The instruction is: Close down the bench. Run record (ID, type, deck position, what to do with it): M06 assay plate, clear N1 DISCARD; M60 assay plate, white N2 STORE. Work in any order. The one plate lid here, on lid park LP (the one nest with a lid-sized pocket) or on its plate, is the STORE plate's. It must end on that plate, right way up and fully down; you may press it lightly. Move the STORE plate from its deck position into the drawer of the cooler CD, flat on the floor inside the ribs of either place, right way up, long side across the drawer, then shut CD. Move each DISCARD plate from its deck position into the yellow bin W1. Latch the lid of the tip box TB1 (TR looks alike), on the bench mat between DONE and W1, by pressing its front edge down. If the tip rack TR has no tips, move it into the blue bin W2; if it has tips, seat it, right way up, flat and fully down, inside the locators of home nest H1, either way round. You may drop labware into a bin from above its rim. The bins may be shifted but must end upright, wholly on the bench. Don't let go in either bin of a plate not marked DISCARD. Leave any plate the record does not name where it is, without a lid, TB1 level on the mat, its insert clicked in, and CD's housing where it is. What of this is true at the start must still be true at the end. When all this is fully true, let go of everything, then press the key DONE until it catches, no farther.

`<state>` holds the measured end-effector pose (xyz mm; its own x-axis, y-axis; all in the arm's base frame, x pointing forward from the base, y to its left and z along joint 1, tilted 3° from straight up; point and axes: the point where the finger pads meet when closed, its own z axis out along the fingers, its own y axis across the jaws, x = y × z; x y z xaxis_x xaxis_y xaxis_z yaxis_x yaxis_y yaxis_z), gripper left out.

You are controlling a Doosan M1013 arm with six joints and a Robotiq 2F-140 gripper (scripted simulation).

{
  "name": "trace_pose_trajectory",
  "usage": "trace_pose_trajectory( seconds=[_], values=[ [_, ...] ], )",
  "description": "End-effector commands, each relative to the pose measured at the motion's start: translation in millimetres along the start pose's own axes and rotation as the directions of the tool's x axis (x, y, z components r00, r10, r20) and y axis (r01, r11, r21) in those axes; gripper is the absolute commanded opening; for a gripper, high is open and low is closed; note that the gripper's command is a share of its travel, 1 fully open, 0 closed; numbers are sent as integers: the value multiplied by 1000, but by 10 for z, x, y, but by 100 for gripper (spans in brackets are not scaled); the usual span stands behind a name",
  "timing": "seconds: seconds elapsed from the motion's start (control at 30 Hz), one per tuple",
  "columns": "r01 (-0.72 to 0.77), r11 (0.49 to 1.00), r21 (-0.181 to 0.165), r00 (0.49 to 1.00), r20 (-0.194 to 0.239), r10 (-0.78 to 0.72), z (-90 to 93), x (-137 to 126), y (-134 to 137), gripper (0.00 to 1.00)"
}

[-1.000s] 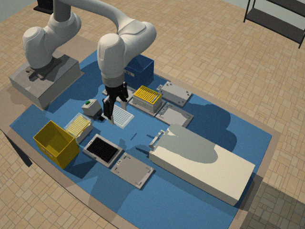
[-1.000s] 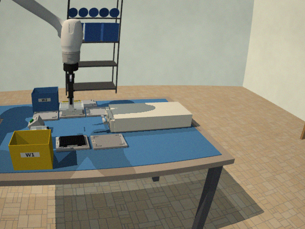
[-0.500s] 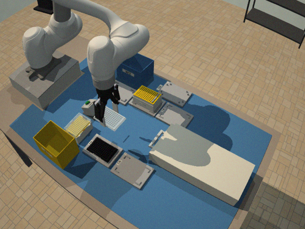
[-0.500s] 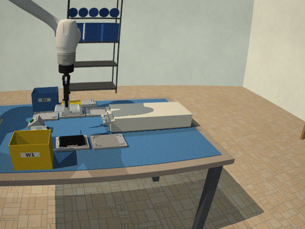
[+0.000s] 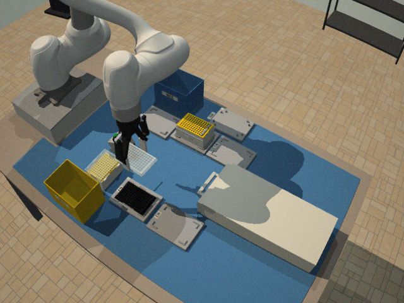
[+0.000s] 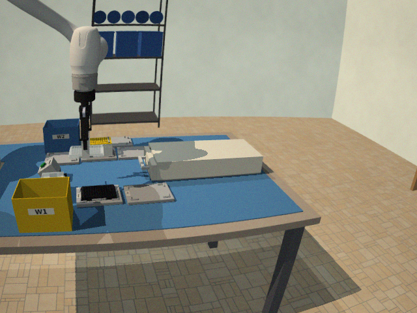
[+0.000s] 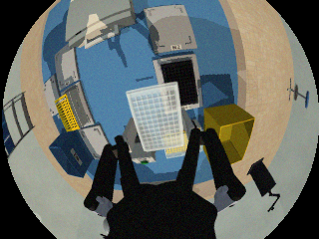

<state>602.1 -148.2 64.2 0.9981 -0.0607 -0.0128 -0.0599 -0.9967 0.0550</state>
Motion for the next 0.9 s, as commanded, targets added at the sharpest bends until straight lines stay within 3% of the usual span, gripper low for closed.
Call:
trace_pose_trajectory(
  seconds=[0.0, 0.87],
  values=[
    [0, 1000, 0, 1000, 0, 0, -1, -35, 50, 0],
    [0, 1000, 0, 1000, 0, 0, -1, -371, 531, 0]
  ],
)
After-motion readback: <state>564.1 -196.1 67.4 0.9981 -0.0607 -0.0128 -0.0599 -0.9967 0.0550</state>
